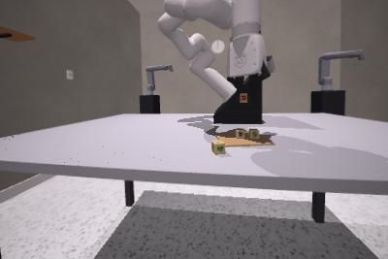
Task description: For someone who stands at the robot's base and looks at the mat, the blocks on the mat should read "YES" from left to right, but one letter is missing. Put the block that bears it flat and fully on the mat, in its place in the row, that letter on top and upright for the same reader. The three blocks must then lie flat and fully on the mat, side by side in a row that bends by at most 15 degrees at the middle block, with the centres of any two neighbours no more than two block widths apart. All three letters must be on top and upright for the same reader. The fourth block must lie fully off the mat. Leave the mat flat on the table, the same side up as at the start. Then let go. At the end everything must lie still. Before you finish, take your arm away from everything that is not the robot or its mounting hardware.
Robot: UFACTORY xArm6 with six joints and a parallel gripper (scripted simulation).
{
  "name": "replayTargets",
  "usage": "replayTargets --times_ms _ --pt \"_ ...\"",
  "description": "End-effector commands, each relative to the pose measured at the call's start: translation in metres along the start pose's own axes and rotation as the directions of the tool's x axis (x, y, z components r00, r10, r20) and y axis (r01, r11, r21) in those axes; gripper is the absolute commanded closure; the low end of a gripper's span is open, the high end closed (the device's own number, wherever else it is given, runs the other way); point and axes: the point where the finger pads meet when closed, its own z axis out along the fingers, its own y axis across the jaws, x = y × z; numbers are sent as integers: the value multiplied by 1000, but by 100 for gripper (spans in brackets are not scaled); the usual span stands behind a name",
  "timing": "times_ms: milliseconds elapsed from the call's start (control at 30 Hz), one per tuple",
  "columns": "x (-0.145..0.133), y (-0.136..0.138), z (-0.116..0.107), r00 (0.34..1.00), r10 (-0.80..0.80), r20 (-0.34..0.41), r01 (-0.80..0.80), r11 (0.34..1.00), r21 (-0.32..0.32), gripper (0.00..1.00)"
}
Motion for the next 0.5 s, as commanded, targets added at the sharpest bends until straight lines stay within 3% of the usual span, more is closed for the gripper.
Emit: replayTargets --times_ms 0,367,467 --pt "-3 -9 -1 990 140 7 -140 990 -10 79" --pt "-5 -29 1 921 390 3 -390 921 -11 79" --pt "-5 -39 3 866 500 1 -500 866 -11 79"
